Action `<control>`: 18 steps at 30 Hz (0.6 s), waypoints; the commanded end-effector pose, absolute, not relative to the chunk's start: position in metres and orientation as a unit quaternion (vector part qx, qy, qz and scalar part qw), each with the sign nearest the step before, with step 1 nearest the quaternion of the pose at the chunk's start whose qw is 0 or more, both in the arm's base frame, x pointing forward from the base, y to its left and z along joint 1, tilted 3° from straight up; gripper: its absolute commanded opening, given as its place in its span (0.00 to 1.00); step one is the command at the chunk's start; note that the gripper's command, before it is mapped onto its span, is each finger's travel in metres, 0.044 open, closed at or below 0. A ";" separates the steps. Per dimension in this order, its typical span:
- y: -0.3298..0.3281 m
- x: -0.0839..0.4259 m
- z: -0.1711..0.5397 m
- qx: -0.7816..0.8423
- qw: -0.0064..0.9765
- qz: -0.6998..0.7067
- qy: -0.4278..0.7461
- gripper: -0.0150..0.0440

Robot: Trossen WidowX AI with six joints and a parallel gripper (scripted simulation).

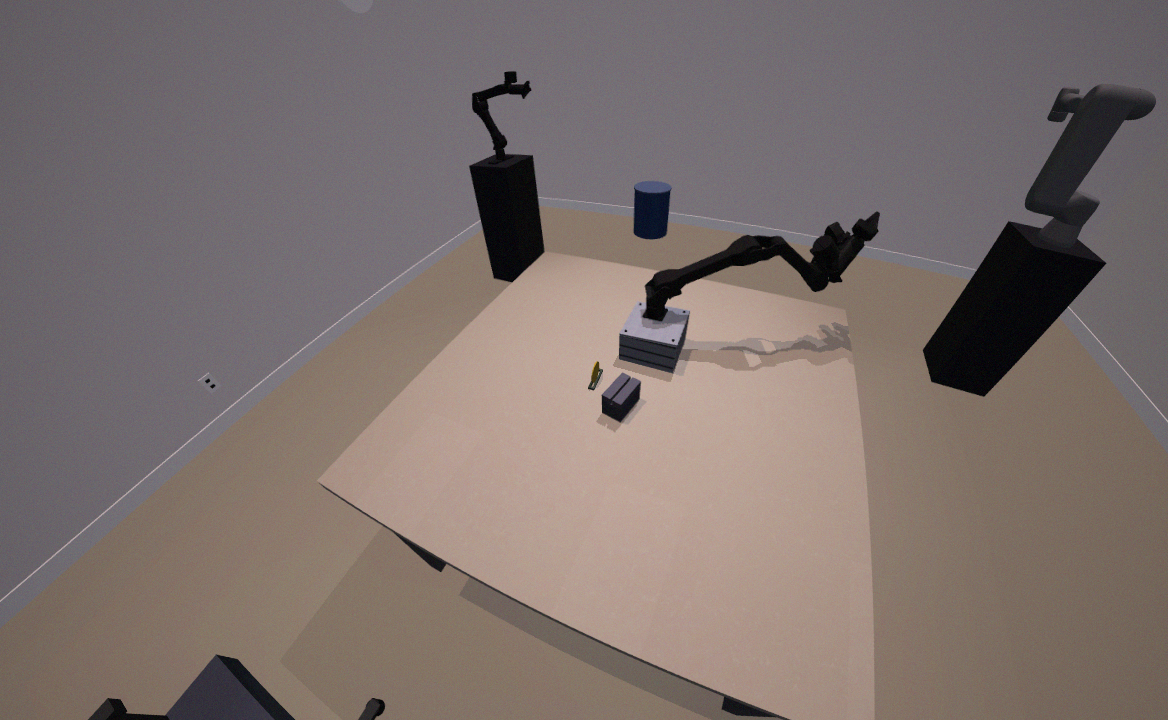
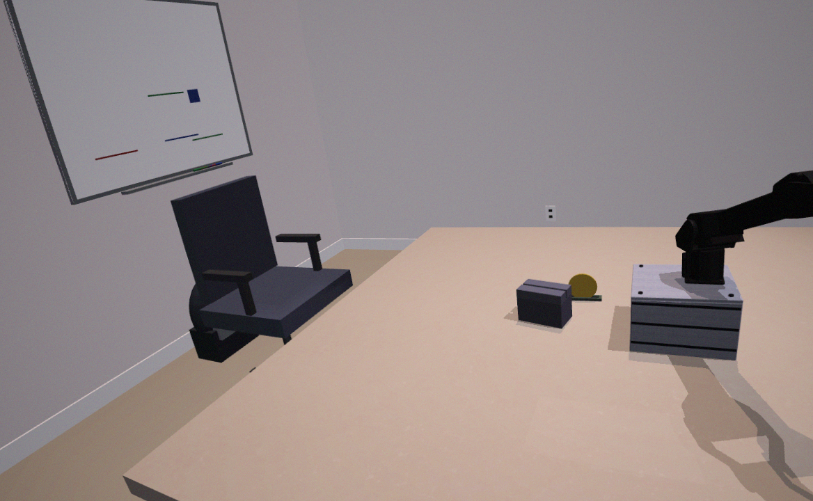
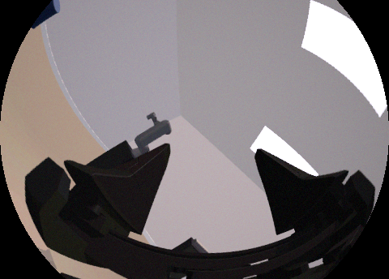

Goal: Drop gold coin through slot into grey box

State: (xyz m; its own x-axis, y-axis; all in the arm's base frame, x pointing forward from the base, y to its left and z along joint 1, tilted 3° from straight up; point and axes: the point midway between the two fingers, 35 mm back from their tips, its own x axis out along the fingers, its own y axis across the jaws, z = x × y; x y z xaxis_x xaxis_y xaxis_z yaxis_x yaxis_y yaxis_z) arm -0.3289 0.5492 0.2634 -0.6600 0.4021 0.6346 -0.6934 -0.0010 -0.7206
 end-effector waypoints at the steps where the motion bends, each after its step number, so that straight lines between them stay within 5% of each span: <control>1: 0.551 -0.327 0.263 0.121 0.395 0.697 -0.586 0.89; 9: 0.614 -0.220 0.262 0.019 0.464 0.706 -0.535 0.53; 18: 0.650 -0.071 0.255 -0.104 0.537 0.700 -0.459 0.53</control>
State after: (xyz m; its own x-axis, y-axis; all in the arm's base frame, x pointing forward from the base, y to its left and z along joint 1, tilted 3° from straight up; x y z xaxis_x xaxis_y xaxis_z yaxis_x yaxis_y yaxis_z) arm -0.1248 0.6423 0.2593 -0.4767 0.7765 0.4121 -0.6500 0.0042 -0.7599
